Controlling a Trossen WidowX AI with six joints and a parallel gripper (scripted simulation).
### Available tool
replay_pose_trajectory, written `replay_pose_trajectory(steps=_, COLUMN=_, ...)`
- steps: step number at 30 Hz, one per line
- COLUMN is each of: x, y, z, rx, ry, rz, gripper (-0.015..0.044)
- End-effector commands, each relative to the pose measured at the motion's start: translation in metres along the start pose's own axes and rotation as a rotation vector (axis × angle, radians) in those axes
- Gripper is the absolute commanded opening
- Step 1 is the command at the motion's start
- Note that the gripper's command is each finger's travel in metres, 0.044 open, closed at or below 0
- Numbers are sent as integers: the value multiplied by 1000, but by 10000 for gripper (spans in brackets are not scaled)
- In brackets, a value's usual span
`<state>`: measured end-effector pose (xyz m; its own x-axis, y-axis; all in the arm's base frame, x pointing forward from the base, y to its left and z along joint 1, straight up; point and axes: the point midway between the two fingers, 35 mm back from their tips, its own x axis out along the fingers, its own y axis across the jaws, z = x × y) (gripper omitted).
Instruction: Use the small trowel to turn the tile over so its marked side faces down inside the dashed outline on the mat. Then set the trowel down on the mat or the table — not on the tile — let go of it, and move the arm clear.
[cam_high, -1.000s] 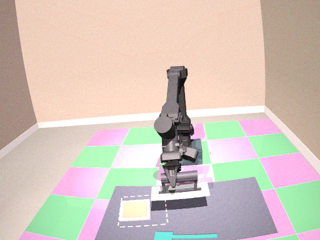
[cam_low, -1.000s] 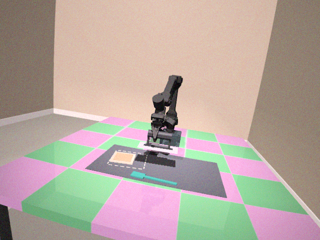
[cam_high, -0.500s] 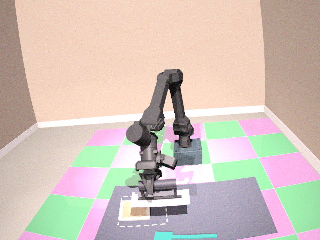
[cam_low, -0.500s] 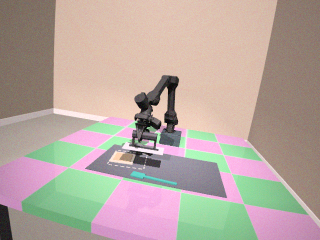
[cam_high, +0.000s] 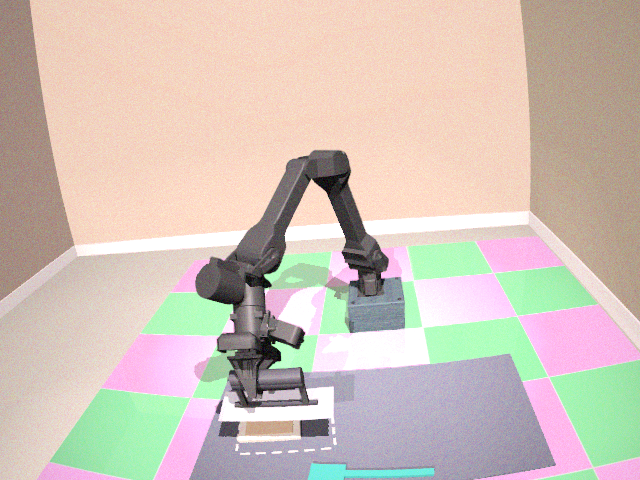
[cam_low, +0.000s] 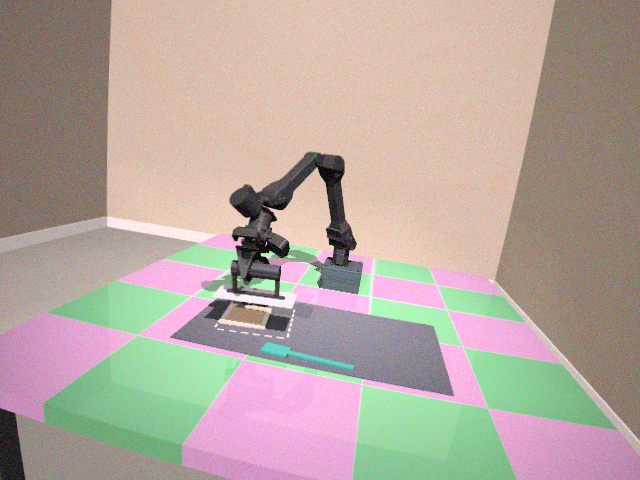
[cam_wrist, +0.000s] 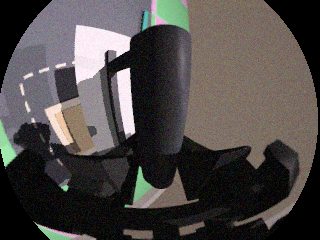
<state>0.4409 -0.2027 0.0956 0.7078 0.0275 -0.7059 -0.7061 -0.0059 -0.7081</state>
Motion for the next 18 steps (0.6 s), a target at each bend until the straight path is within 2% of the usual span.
replay_pose_trajectory(steps=1, x=0, y=-5, z=-24, rx=-12, ry=-8, rz=-20, gripper=0)
replay_pose_trajectory(steps=18, x=3, y=9, z=-113, rx=-56, ry=-17, rz=-53, gripper=0)
